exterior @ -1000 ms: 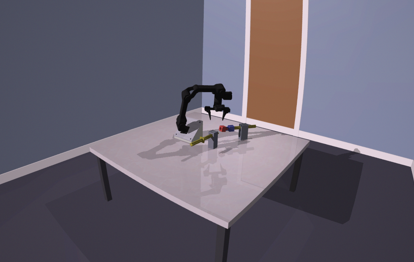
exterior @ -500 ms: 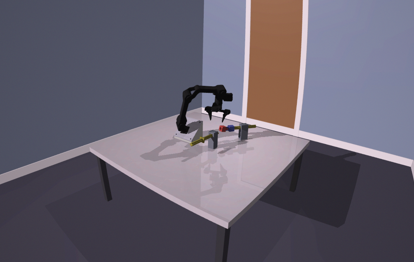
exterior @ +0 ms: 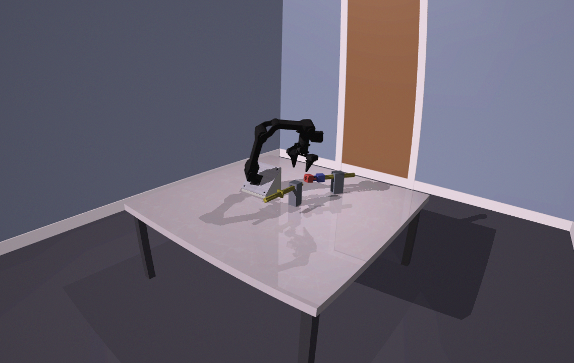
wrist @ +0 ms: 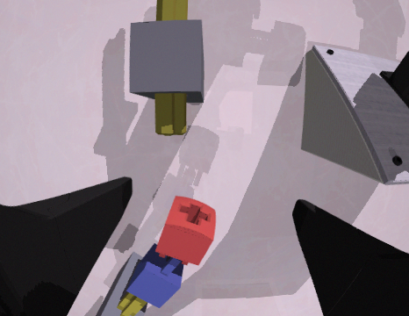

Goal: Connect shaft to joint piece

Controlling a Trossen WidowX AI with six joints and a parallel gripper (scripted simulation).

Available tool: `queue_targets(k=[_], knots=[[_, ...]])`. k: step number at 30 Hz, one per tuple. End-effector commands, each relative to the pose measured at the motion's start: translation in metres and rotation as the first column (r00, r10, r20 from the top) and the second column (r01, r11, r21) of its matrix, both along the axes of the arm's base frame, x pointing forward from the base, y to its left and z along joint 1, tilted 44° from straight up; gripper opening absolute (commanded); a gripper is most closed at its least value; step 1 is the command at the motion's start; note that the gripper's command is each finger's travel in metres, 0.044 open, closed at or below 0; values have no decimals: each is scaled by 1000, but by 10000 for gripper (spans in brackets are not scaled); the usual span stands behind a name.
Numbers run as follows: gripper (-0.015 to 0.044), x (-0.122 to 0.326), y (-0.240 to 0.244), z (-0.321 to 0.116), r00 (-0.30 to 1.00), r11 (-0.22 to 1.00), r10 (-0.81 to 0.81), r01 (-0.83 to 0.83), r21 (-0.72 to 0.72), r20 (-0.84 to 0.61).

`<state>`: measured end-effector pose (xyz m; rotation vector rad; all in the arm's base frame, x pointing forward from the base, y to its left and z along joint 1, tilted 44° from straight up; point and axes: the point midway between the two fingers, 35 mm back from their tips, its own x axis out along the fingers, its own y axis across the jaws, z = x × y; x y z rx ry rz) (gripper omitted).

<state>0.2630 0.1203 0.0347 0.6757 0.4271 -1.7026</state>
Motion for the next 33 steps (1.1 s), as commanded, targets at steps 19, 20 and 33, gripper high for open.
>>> queue_targets(k=[19,20,33], knots=[[440,-2,-24,-27,972,984,-158,171,-59,176],[440,-3,-27,-30,972,983,-158,171,-60,175],[440,-3,-43,-53,972,983,-159,172,-64,173]])
